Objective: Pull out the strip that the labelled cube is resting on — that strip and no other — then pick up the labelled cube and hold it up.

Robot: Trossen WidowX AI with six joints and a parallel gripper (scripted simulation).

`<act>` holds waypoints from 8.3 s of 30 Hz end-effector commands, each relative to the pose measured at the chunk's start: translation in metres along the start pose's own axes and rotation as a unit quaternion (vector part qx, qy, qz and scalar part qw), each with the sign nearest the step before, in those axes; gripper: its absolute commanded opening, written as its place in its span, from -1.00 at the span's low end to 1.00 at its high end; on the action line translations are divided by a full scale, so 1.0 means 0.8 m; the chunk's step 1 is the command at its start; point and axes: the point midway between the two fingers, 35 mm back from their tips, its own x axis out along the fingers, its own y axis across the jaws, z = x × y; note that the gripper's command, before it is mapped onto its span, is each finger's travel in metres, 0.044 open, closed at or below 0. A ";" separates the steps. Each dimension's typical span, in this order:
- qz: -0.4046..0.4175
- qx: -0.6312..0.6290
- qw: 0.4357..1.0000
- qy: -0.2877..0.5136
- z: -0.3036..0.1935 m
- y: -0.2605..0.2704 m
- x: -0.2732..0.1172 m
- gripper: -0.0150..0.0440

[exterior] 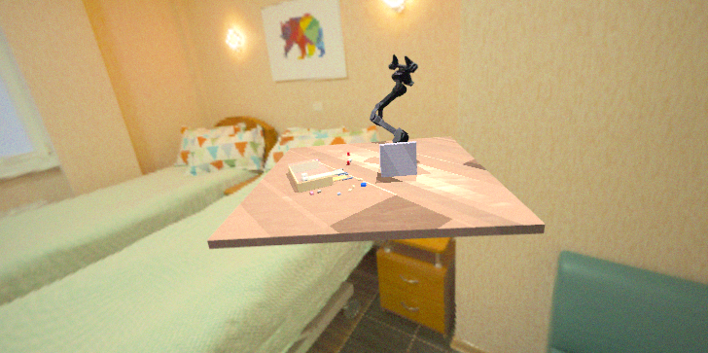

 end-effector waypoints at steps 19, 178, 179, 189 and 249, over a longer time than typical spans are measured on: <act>0.030 -0.480 0.853 -0.203 0.140 -0.061 0.097 0.86; -0.932 -0.280 0.142 -0.182 0.875 0.091 -0.298 -0.49; -0.932 -0.280 0.142 -0.182 0.875 0.091 -0.298 -0.49; -0.932 -0.280 0.142 -0.182 0.875 0.091 -0.299 -0.49; -0.932 -0.279 0.141 -0.181 0.826 0.063 -0.334 -0.49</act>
